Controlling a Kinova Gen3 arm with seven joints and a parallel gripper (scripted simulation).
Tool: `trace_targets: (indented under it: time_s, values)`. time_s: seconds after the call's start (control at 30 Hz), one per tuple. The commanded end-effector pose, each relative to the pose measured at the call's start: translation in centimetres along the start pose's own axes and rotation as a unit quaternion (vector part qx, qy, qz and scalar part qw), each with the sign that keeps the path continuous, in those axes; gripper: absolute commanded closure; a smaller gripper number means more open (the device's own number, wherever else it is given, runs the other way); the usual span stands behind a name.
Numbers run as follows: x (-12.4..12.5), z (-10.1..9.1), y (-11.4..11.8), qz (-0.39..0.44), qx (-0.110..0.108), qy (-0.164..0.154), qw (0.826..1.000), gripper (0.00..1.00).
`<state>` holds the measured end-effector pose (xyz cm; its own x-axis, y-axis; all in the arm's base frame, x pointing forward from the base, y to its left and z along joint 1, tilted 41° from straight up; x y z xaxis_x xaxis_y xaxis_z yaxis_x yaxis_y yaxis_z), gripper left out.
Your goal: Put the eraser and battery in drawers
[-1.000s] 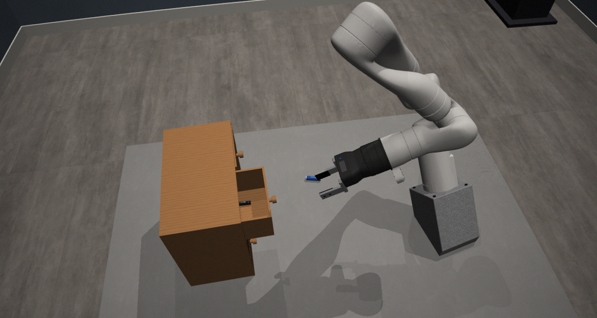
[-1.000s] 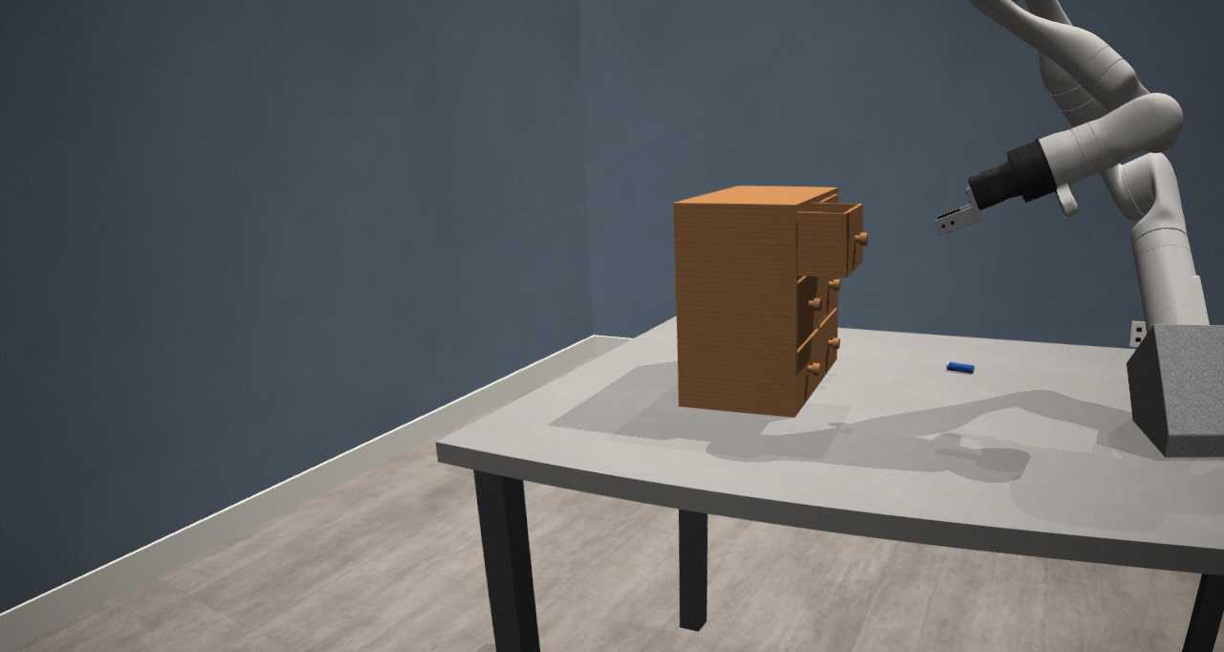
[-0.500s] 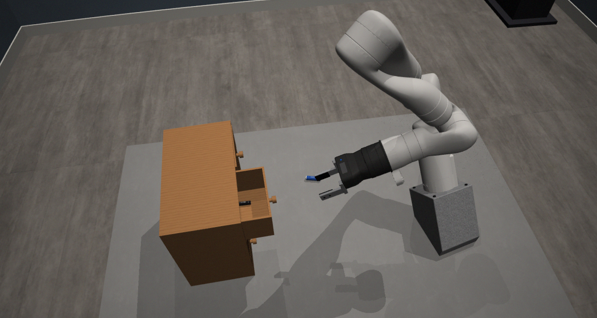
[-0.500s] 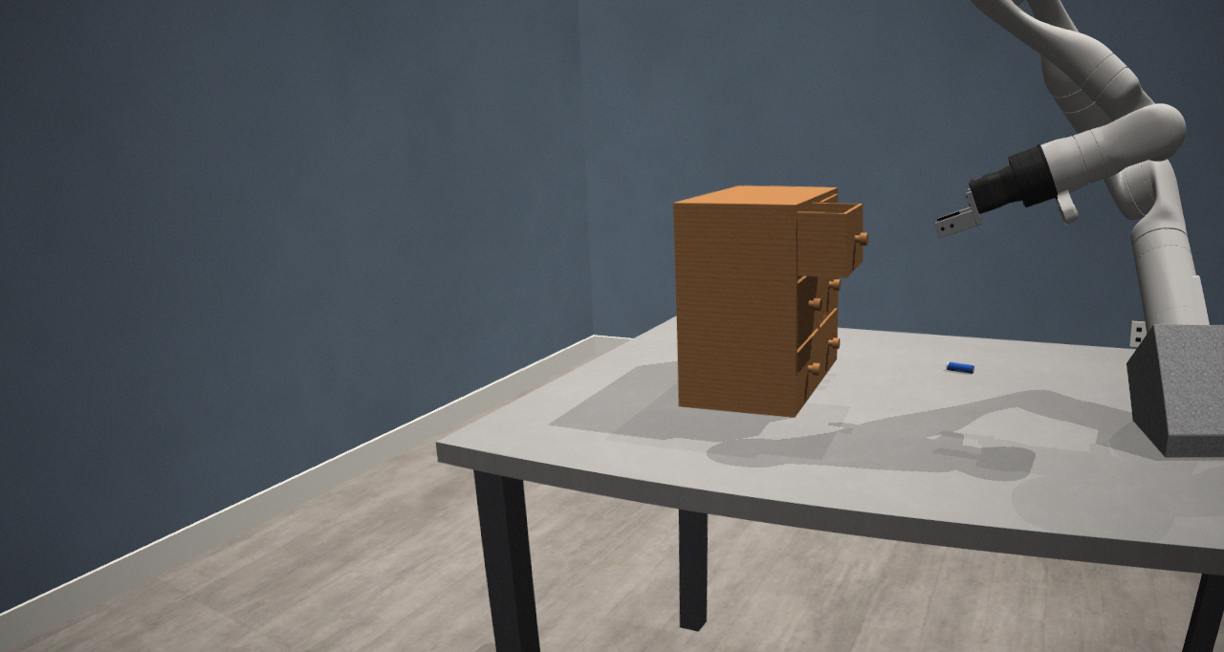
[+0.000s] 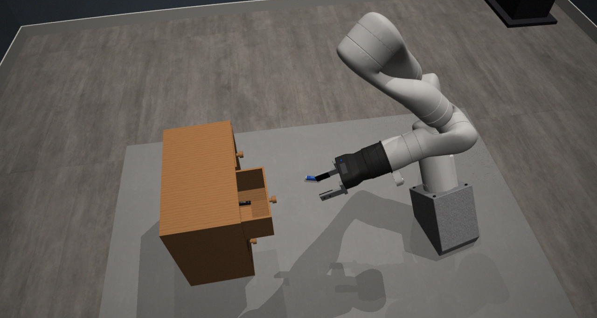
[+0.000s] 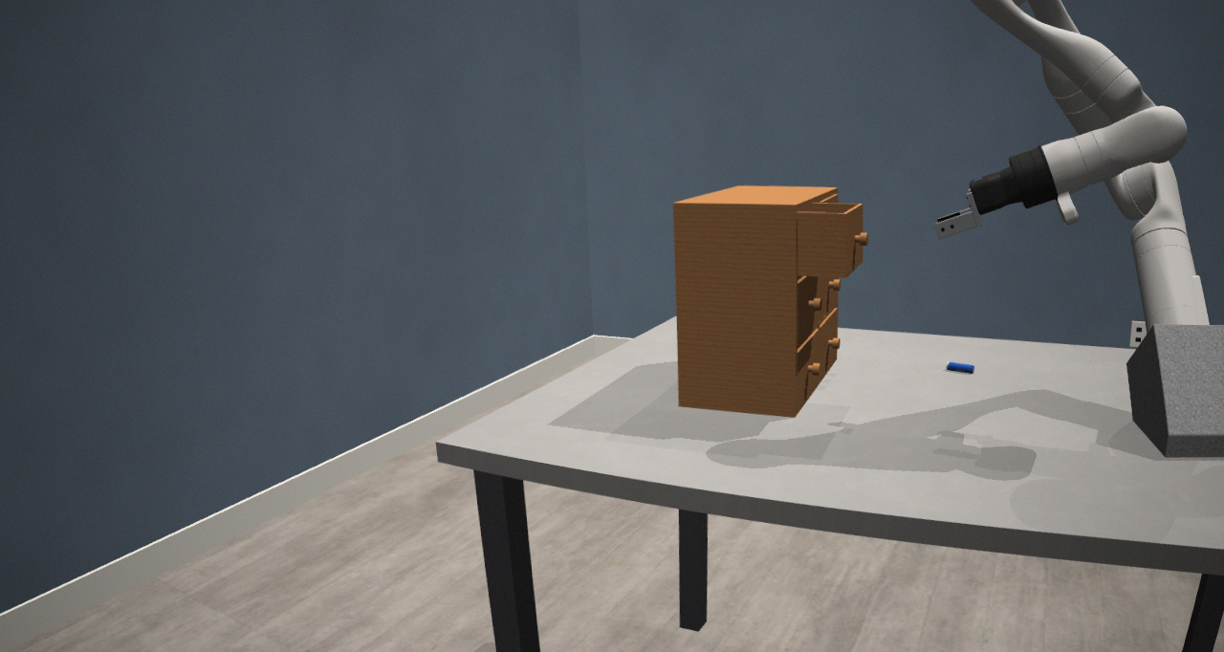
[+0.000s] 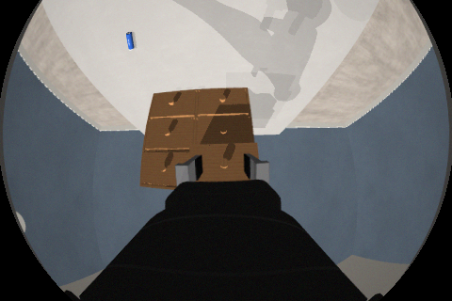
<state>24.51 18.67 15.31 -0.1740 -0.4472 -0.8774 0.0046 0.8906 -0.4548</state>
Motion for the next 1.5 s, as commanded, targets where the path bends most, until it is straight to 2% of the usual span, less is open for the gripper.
trace_targets:
  time_s: [0.0,0.83,1.1,1.47]
  values:
    - [0.0,0.0,0.0,0.000,0.000,-0.001,1.000,1.00]
    - [0.0,0.2,0.0,0.000,0.000,0.000,1.000,1.00]
    - [-0.1,1.4,0.0,0.000,0.000,-0.001,1.000,1.00]
    - [-0.3,5.1,0.1,0.000,0.000,0.000,1.000,1.00]
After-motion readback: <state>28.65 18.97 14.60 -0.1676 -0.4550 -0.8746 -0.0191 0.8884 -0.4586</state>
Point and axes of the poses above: the point where the finger pads meet when closed, its own z axis out along the fingers, its own y axis across the jaws, x = y × z, the point moved 8 cm from there along -z, back along the fingers, and after that the axes turned 13 degrees about z, right-handed, at the moved point
